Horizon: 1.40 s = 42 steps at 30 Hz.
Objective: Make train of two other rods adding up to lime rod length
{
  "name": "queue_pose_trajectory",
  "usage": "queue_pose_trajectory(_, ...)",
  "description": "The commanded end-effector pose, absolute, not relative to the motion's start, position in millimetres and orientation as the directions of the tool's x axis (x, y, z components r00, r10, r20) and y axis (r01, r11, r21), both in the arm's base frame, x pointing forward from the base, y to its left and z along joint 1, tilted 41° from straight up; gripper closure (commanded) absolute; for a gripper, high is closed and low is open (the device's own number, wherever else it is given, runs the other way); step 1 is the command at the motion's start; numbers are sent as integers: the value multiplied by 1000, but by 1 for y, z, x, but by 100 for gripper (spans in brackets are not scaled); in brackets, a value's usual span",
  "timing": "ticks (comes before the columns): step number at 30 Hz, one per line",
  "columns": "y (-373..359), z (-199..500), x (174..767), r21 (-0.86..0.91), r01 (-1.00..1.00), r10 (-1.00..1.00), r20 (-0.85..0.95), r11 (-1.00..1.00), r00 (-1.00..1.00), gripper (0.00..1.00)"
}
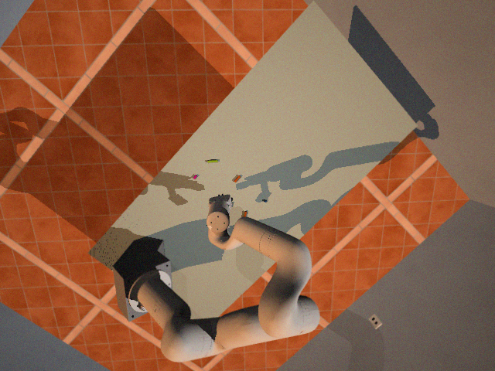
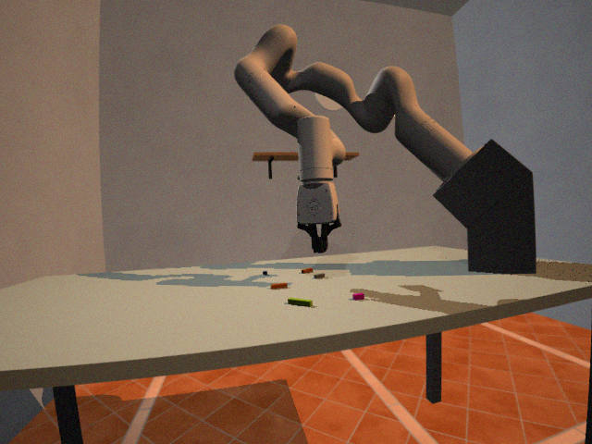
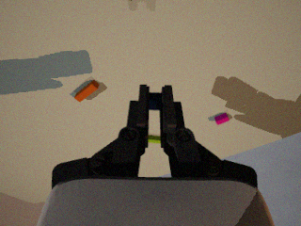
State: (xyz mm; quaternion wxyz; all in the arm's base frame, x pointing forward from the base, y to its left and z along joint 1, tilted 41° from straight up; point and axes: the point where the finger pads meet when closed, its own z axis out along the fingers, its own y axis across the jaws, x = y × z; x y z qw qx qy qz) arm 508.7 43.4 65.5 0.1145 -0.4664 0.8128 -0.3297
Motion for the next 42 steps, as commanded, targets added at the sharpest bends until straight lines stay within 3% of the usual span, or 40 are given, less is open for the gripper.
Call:
queue_pose_trajectory(1,35,50,519,-644,-682,-834,120,347,-538,96)
queue_pose_trajectory(16,16,16,540,-644,-682,-834,120,347,-538,96)
queue_pose_trajectory(42,15,14,541,-644,-682,-834,120,347,-538,96)
